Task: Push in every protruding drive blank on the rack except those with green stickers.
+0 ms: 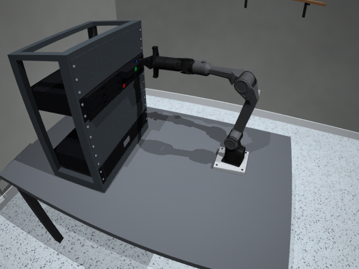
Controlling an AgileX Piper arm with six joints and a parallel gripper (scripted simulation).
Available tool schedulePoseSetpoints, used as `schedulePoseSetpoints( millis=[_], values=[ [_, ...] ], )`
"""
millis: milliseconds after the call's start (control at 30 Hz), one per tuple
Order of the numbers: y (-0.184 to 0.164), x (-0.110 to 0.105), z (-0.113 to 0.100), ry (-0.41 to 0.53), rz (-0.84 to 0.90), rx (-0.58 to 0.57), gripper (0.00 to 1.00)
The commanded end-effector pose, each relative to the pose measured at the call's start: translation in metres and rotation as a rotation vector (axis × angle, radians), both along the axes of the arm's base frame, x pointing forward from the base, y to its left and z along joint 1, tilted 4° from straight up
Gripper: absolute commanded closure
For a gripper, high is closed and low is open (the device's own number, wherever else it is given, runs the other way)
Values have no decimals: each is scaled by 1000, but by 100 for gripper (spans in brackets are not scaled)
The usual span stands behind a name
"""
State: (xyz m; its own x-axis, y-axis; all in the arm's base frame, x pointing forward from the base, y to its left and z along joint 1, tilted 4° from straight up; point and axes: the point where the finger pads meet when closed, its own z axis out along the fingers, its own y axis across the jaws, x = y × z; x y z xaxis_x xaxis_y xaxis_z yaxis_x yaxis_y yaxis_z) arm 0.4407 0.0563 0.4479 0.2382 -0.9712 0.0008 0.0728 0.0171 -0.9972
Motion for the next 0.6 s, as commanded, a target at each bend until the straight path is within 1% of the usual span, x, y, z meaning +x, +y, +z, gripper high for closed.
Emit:
schedulePoseSetpoints(
  millis=[0, 433, 500, 567],
  values=[
    [1, 5, -6, 13, 1, 0, 100],
    [1, 5, -6, 13, 1, 0, 100],
    [0, 1, -6, 13, 1, 0, 100],
    [-2, -7, -6, 13, 1, 0, 100]
  ],
)
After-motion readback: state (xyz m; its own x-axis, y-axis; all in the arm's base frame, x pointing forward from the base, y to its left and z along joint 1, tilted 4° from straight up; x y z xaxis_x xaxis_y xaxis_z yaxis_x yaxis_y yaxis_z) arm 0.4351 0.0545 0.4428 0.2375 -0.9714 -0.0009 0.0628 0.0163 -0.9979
